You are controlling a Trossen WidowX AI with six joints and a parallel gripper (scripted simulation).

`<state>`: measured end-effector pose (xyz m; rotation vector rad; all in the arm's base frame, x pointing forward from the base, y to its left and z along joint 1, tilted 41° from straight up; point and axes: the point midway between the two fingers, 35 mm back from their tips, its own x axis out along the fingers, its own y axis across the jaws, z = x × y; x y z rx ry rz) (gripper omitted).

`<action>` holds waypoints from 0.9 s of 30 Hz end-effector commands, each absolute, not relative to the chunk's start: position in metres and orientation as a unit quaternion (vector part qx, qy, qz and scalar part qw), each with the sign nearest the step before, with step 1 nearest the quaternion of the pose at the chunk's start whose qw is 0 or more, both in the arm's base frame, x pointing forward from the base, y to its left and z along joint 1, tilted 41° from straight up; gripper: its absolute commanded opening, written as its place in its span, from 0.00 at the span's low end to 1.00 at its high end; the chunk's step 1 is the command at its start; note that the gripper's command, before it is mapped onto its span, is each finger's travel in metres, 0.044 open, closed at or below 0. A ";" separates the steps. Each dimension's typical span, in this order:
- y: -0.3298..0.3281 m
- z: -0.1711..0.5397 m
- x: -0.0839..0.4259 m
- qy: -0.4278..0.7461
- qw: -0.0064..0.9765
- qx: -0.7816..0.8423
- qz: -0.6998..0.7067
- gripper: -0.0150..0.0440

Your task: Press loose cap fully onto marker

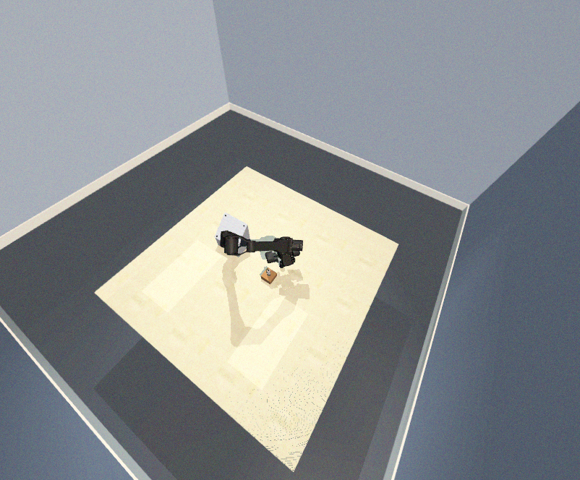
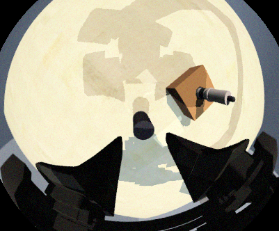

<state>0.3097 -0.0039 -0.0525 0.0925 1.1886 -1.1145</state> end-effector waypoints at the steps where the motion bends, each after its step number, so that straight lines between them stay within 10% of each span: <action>1: -0.007 -0.057 0.308 0.531 0.686 0.036 -0.497 0.67; 27: -0.035 -0.088 0.305 0.531 0.686 0.035 -0.497 0.67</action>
